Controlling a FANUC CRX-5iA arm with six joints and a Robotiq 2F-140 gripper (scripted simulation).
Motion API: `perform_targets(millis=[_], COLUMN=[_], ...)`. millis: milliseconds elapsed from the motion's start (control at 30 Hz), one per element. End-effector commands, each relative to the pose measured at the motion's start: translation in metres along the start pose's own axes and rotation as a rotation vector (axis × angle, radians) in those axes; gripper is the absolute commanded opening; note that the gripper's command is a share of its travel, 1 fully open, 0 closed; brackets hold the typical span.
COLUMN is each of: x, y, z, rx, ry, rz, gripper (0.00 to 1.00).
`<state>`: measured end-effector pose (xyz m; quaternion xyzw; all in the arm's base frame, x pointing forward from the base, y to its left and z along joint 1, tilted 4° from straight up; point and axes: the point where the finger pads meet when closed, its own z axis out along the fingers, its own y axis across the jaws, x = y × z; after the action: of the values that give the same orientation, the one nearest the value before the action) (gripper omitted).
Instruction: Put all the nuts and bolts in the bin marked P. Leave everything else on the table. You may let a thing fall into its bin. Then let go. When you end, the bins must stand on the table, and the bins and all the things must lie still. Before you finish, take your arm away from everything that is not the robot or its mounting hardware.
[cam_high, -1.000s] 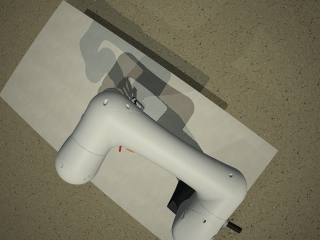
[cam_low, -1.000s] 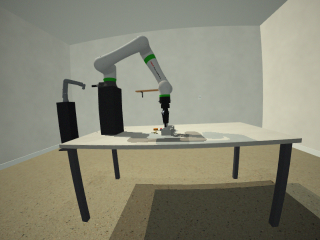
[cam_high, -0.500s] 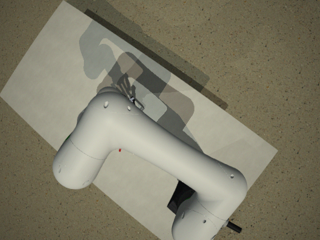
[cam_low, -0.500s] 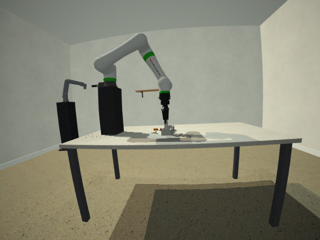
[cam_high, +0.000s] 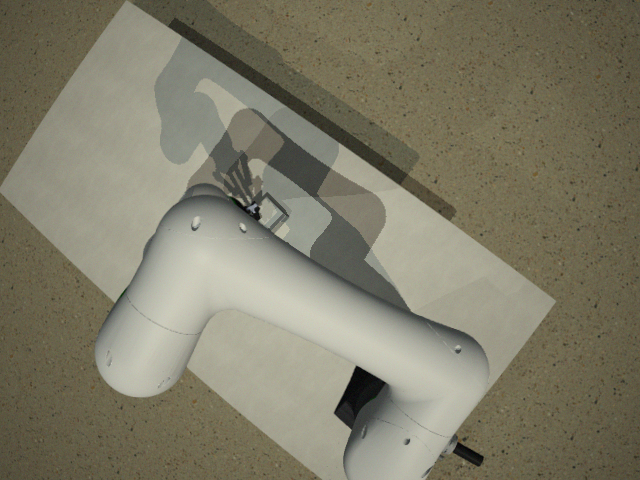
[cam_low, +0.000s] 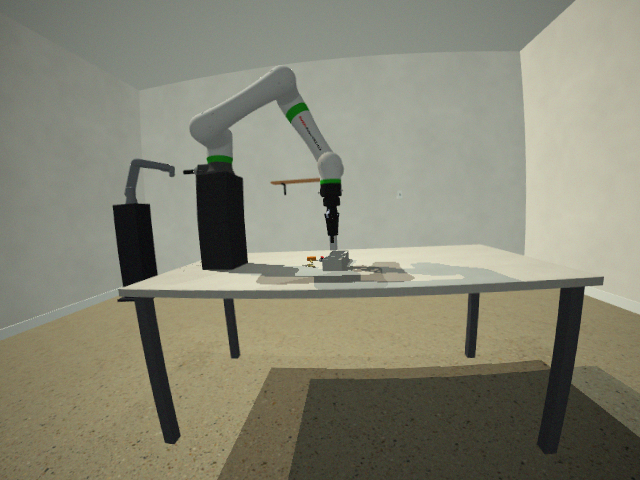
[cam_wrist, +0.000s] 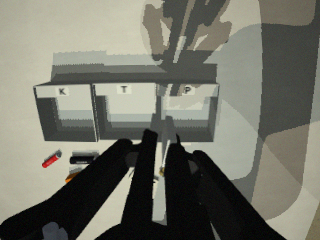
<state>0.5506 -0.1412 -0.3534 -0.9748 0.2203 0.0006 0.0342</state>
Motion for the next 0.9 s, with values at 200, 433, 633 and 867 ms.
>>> perform_targets(millis=[200, 433, 633, 867], x=[-0.005, -0.008, -0.008, -0.008], y=[-0.035, -0.049, -0.049, -0.049], z=[0.0, 0.005, 0.016, 0.035], rx=[-0.001, -0.001, -0.001, -0.001], ry=[0.001, 0.001, 0.001, 0.001], rz=[0.0, 0.0, 0.0, 0.0], gripper=[0.05, 0.05, 0.05, 0.05])
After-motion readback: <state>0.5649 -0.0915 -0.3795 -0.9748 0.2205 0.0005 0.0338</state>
